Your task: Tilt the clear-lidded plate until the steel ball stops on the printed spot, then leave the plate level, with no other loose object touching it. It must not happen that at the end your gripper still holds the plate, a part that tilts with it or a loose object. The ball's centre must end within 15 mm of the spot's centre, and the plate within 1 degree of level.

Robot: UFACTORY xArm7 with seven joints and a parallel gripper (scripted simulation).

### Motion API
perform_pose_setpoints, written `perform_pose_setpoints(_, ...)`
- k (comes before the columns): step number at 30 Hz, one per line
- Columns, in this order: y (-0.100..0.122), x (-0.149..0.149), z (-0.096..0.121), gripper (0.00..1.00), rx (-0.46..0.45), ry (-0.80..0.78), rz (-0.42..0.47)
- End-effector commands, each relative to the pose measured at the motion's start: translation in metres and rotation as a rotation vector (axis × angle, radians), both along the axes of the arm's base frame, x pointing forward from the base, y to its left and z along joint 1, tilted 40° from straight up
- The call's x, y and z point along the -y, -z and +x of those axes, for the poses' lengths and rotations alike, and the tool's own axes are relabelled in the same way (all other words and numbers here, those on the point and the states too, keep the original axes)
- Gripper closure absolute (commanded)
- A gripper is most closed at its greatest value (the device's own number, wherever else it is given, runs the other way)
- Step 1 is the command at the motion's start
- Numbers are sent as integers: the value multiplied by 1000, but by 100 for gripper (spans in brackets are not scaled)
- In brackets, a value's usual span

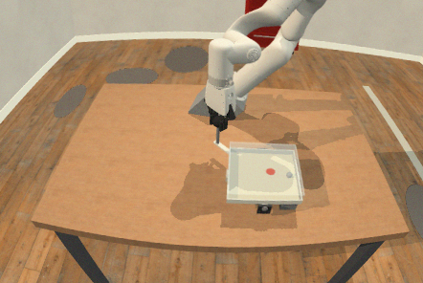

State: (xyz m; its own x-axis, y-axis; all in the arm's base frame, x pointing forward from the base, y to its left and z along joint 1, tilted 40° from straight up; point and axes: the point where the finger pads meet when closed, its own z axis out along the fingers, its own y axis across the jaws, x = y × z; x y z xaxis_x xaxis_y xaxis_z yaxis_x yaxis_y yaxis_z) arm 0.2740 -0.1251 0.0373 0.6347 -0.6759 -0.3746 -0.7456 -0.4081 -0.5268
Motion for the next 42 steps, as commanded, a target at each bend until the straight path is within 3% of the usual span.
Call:
perform_pose_setpoints(1,-1,2,1,100,2,2,-2)
perform_pose_setpoints(42,1,1,1,100,2,2,-2)
